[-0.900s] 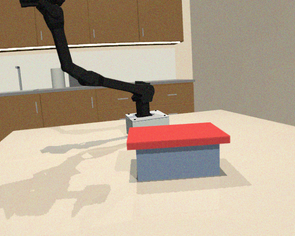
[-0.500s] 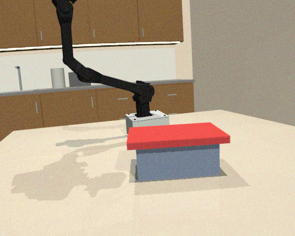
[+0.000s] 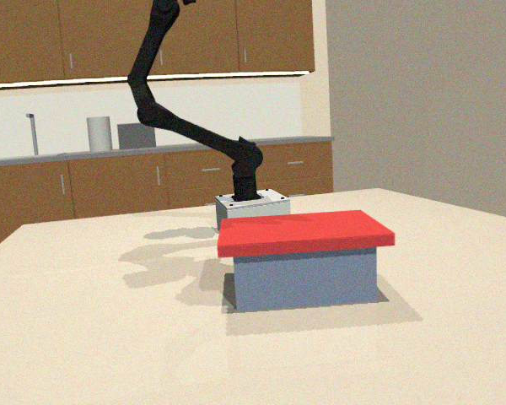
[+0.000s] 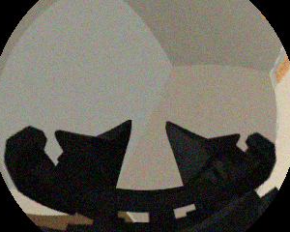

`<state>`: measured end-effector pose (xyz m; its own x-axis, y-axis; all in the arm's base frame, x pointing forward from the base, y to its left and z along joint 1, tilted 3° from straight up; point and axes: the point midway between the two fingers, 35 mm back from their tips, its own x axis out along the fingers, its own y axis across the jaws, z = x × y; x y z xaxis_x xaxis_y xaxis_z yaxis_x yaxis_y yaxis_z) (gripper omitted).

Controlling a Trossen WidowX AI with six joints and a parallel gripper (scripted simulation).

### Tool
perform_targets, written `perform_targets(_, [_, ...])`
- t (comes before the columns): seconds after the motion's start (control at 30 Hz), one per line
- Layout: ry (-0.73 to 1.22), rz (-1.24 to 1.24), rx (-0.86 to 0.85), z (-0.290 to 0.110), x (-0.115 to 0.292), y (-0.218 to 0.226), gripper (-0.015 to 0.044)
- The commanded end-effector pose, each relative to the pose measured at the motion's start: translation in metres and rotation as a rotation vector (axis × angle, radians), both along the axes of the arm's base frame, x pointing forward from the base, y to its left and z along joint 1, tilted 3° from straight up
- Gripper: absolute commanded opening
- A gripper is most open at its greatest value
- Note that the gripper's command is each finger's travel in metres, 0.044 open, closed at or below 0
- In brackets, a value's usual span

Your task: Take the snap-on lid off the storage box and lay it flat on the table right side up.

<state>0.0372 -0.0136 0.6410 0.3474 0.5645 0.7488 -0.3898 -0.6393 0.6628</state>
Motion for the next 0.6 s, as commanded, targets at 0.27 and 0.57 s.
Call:
perform_targets(0.27, [0.272, -0.225, -0.325, -0.093, 0.071, 0.132, 0.0235])
perform_targets(0.57, [0.526, -0.411, -0.488, -0.187, 0.143, 0.166, 0.0235])
